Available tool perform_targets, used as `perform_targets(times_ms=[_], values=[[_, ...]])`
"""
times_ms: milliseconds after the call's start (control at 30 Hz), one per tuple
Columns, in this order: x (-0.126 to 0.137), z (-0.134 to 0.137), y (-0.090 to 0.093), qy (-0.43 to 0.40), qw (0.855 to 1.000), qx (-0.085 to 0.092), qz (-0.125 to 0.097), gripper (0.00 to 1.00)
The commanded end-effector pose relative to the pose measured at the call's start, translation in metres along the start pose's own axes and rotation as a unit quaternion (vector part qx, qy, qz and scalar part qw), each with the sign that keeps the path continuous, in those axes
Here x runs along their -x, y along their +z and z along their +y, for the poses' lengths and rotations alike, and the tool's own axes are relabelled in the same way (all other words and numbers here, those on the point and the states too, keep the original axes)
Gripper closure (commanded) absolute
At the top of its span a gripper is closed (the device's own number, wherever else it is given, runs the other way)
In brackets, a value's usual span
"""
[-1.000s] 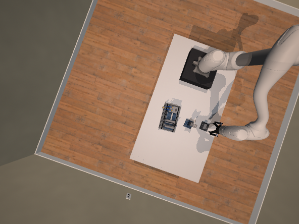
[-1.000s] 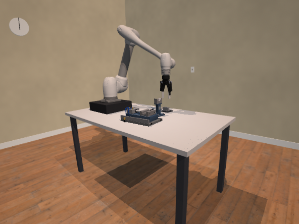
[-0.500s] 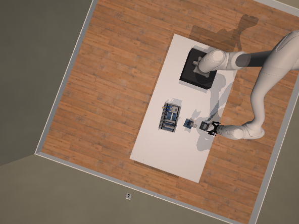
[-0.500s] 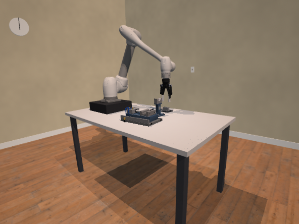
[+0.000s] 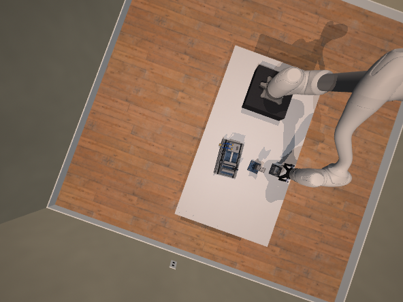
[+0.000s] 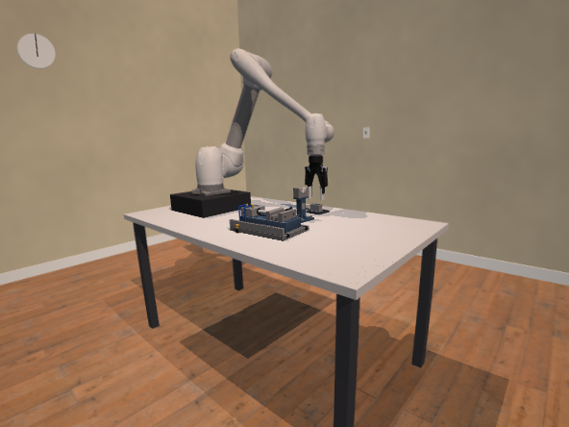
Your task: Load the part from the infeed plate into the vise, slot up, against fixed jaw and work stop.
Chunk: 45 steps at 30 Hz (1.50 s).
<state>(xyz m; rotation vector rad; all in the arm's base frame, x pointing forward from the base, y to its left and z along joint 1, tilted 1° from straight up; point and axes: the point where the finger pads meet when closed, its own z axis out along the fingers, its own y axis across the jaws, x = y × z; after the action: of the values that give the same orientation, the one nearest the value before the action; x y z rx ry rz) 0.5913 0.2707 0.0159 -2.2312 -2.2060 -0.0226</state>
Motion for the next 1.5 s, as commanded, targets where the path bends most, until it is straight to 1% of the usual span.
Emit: perform_targets(times_ms=[0,300,367,800,1467], values=[[0.0,0.0,0.005,0.0,1.0,0.0,0.0,0.49],[0.0,0.0,0.021,0.0,1.0,0.0,0.0,0.49],[0.0,0.0,0.021,0.0,1.0,0.0,0.0,0.49],[0.0,0.0,0.038,0.0,1.0,0.0,0.0,0.49],[0.0,0.0,0.048,0.0,1.0,0.0,0.0,0.49]])
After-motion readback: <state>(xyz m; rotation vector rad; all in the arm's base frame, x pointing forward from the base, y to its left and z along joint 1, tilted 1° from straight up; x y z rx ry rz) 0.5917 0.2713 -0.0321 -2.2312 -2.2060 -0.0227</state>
